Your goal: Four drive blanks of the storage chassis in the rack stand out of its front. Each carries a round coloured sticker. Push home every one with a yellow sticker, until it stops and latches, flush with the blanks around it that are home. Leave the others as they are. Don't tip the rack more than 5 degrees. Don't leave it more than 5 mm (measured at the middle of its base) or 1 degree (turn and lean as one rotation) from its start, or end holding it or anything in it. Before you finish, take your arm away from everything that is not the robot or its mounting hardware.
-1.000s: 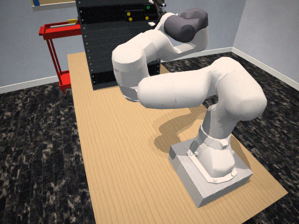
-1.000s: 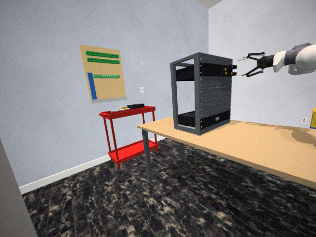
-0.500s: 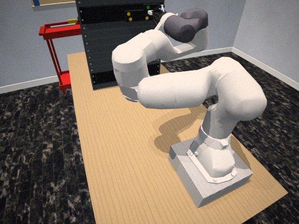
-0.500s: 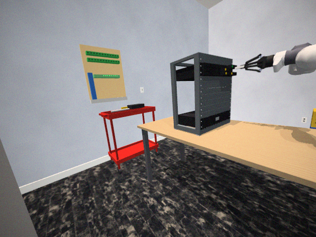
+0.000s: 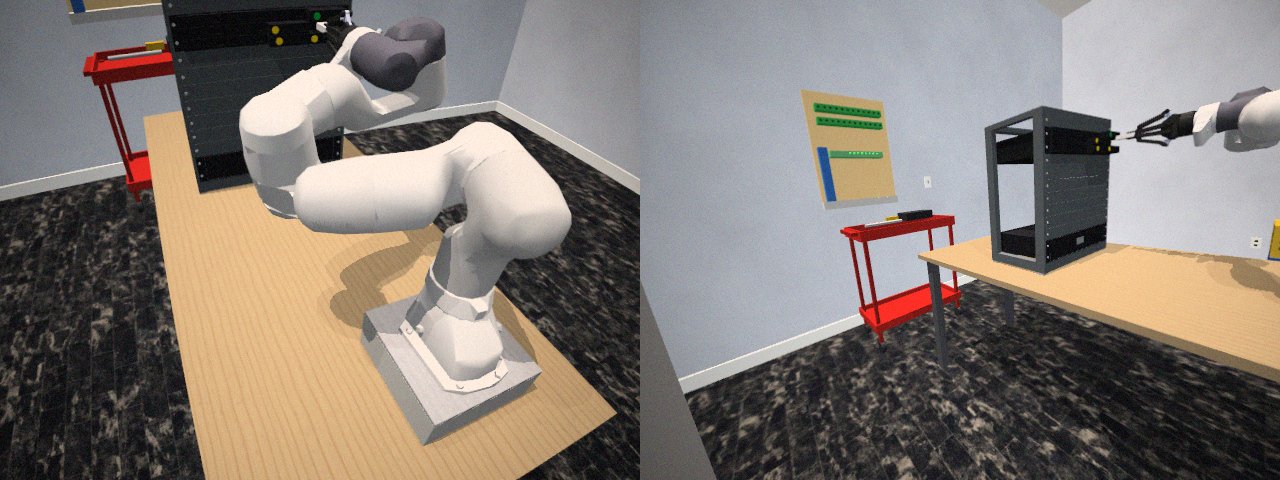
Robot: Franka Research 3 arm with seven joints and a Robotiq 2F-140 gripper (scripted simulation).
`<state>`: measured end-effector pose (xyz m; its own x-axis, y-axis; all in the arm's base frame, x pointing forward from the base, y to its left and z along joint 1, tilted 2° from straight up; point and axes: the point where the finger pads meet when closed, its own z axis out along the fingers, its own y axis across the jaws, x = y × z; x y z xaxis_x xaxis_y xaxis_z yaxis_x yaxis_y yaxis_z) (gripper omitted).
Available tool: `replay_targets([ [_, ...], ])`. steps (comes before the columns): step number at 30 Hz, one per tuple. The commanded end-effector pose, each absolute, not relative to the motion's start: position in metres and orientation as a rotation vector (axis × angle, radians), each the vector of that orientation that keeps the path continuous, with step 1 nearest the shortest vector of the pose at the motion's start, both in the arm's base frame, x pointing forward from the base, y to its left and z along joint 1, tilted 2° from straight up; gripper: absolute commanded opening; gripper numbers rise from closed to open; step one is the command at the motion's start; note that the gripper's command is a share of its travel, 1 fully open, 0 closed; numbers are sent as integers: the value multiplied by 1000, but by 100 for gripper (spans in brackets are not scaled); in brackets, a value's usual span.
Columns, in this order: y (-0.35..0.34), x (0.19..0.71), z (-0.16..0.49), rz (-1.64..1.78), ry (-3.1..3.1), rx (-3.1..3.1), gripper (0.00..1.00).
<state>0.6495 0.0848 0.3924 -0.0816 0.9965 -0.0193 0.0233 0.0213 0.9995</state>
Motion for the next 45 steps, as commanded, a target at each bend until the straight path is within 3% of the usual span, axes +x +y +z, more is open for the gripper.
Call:
replay_targets([
  [1, 86, 649, 394, 1243, 1298, 1164, 0],
  [31, 162, 619, 355, 1243, 1298, 1164, 0],
  [45, 165, 658, 354, 1243, 1298, 1164, 0],
])
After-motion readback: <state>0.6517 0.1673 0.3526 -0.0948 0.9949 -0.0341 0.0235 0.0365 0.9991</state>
